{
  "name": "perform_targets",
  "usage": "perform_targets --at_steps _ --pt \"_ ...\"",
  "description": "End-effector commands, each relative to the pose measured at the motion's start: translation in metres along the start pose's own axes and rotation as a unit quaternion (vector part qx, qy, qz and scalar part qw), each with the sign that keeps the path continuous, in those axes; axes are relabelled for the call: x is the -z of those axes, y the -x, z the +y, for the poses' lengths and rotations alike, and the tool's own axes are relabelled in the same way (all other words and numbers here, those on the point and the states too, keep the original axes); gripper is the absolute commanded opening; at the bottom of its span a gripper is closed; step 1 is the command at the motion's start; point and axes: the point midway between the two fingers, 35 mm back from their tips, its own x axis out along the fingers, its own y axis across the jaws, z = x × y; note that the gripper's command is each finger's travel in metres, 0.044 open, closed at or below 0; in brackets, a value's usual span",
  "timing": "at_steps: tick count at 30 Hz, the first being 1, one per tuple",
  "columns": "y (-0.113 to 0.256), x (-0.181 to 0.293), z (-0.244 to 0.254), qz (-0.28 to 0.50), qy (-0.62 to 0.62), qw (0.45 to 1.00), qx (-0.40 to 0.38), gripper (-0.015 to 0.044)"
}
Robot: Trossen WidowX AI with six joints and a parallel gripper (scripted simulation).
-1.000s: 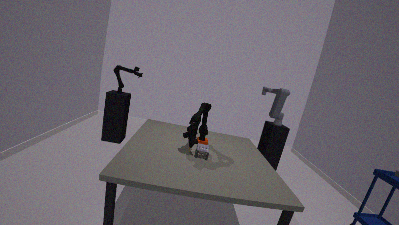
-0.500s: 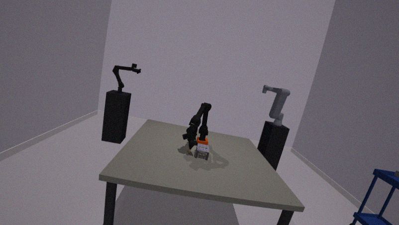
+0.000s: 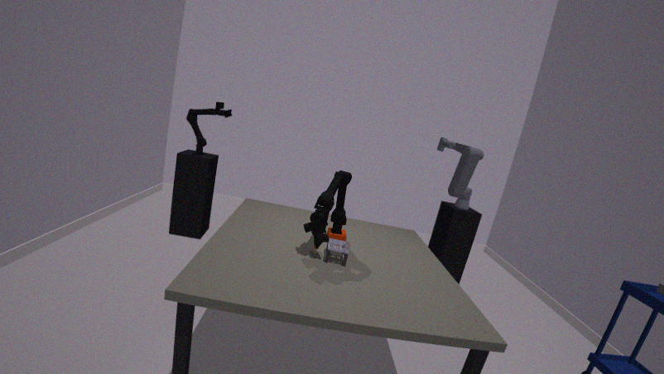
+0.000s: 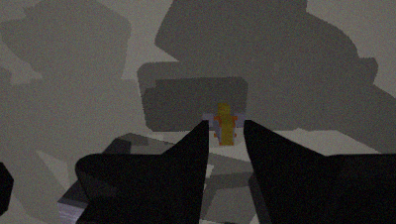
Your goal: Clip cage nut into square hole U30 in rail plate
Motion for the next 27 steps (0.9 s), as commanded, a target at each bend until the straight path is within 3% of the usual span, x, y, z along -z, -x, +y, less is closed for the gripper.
perform_targets --at_steps 1,14,18,27 --pt "-0.0005 0.0006 0.0005 0.002 0.001 1.0 -0.001 0.012" --pt "-0.0006 0.0009 0.0008 0.002 0.001 1.0 -0.001 0.012" --pt "-0.0002 0.0003 0.0003 0.0 0.001 1.0 0.0 0.0023" --pt "-0.0002 0.0003 0.0003 0.0 0.001 1.0 0.0 0.0023"
